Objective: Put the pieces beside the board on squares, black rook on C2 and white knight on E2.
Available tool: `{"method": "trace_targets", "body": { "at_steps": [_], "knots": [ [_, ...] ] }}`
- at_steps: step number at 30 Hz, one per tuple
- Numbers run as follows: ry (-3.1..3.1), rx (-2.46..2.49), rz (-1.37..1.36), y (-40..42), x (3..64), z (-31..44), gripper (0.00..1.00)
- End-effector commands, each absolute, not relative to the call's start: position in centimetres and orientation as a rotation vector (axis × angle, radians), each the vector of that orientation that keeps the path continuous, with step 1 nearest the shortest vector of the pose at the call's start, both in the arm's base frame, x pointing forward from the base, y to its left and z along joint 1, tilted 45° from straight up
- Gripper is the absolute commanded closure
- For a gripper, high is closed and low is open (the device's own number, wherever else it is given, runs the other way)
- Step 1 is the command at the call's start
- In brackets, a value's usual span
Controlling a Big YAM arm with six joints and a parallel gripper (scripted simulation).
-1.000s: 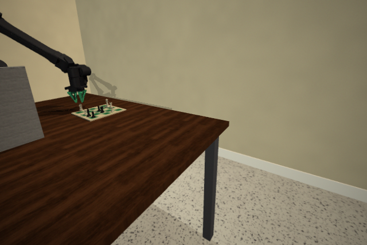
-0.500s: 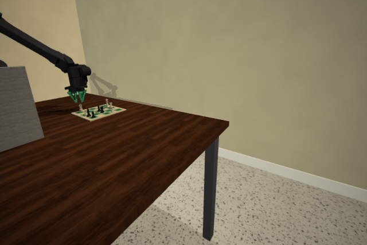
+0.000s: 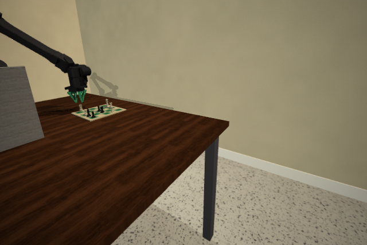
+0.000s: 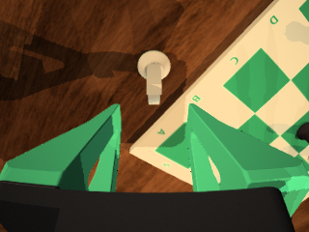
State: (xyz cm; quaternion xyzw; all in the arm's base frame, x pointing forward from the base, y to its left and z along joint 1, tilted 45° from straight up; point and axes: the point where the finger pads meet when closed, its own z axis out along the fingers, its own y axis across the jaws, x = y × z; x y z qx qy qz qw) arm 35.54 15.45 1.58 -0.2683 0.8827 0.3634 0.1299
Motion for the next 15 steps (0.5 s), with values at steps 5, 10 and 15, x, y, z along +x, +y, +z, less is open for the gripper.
{"method": "trace_targets", "body": {
  "at_steps": [5, 10, 15],
  "knots": [
    [2.572, -0.781, 1.057, 16.1, 35.4, 0.9, 0.63],
    [2.572, -0.781, 1.057, 16.7, 35.4, 0.3, 0.63],
    [2.572, -0.781, 1.057, 17.2, 35.4, -0.2, 0.63]
  ]
}}
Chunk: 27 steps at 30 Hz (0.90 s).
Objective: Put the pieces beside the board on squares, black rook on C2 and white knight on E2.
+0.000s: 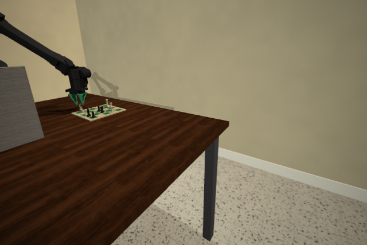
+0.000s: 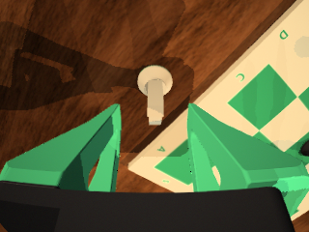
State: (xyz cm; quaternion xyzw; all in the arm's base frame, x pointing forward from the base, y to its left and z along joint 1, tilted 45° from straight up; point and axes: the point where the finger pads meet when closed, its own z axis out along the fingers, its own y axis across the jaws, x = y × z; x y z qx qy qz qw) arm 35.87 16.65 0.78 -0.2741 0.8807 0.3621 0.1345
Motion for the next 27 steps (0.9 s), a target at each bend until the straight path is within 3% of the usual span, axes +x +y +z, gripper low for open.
{"method": "trace_targets", "body": {
  "at_steps": [1, 27],
  "knots": [
    [2.572, -0.781, 1.057, 17.33, 35.41, -0.3, 0.63],
    [2.57, -0.771, 1.054, 17.93, 35.59, -1.0, 0.63]
  ]
}}
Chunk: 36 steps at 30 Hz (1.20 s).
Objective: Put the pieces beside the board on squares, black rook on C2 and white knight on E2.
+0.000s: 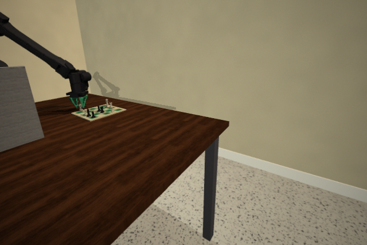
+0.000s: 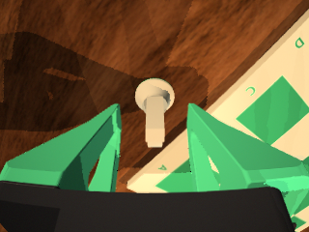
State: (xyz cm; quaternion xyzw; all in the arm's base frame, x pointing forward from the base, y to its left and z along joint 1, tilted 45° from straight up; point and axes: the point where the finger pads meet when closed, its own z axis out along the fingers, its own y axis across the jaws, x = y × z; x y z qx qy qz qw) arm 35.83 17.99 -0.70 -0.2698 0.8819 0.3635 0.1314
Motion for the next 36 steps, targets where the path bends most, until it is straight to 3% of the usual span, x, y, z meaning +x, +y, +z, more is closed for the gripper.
{"method": "trace_targets", "body": {
  "at_steps": [1, 23, 24, 36],
  "knots": [
    [2.57, -0.771, 1.054, 17.93, 35.59, -1.0, 0.63],
    [2.57, -0.771, 1.054, 17.93, 35.59, -1.0, 0.63],
    [2.57, -0.771, 1.054, 17.93, 35.59, -1.0, 1.0],
    [2.57, -0.772, 1.054, 17.93, 35.59, -1.0, 1.0]
  ]
}}
